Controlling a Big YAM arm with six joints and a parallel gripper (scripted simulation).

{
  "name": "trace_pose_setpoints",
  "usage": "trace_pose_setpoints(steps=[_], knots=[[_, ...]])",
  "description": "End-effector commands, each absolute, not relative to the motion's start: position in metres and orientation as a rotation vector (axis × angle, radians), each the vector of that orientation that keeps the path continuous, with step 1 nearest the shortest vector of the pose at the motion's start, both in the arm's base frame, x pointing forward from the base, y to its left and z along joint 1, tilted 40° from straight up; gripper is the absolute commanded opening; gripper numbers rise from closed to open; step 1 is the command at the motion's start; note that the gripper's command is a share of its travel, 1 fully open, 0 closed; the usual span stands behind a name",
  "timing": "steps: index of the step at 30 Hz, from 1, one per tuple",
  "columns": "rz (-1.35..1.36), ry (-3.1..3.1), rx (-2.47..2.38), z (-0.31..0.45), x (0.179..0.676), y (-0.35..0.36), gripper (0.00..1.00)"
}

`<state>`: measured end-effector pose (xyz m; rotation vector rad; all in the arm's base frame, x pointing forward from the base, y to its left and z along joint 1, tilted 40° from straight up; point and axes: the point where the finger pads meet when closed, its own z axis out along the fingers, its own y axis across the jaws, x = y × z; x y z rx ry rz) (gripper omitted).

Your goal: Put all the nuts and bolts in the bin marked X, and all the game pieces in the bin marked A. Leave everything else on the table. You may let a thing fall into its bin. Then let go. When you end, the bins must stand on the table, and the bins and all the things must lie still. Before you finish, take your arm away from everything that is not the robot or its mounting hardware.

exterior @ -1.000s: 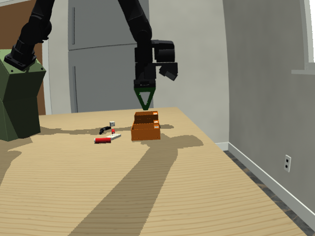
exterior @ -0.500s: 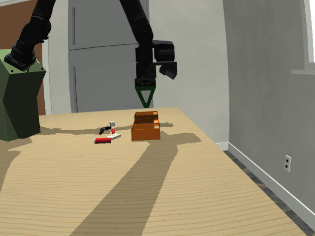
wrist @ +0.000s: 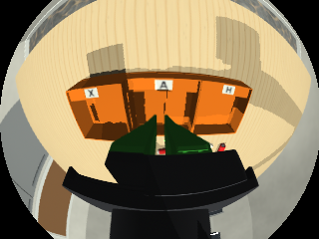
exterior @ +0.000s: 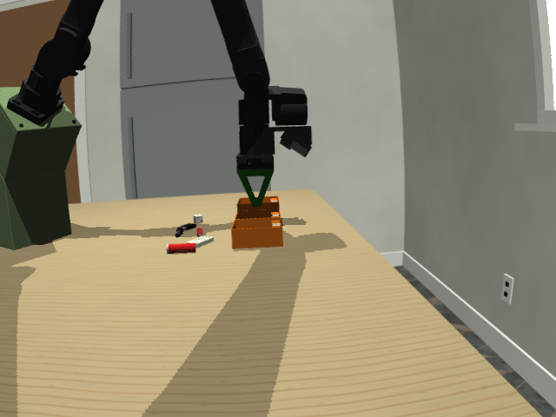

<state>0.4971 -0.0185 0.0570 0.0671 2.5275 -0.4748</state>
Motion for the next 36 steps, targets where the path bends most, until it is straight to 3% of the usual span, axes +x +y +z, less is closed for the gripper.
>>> trace_pose_setpoints(steps=[1,36], knots=[[-0.469,2.483,0.077,0.067,0.519,-0.025,0.09],[-0.465,2.487,0.071,0.05,0.525,-0.029,0.09]])
